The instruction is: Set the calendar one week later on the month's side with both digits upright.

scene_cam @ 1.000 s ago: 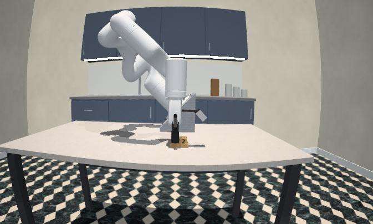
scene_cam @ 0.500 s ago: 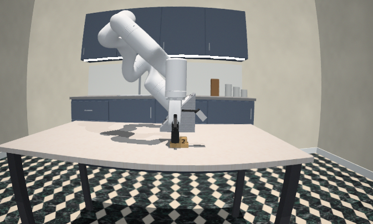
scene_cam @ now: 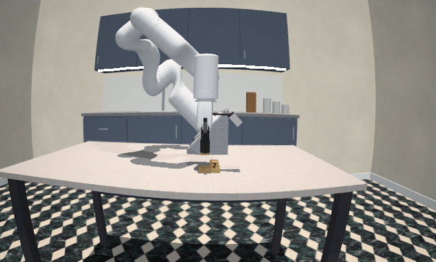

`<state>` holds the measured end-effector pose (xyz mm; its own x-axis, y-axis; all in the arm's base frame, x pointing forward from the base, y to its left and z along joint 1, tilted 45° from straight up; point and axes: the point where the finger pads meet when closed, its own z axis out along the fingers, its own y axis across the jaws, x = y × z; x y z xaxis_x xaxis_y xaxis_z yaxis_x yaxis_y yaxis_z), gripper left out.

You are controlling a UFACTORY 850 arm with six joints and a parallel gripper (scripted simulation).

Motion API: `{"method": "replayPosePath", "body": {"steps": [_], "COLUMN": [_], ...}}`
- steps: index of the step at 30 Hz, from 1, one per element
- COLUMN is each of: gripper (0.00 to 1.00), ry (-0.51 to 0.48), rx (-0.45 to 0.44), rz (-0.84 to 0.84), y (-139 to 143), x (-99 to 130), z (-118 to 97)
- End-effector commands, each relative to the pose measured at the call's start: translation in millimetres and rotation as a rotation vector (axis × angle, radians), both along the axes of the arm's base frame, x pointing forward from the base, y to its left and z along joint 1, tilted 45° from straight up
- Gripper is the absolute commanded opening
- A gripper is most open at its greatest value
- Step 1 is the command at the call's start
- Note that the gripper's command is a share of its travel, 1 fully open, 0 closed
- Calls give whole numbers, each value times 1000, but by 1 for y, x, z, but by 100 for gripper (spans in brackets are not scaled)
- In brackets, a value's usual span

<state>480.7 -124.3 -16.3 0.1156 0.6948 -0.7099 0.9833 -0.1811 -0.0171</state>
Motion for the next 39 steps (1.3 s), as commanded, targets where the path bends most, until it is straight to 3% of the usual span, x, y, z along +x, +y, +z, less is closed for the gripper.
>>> {"method": "replayPosePath", "body": {"steps": [1, 4, 23, 28, 39], "gripper": [27, 27, 27, 27, 27], "ry": [1, 1, -27, -167, -369], "rx": [-1, -1, -6, -34, -74], "rz": [-1, -1, -29, -170, -375], "y": [23, 32, 33, 24, 11], "x": [5, 7, 7, 7, 5], "z": [25, 33, 37, 45, 56]}}
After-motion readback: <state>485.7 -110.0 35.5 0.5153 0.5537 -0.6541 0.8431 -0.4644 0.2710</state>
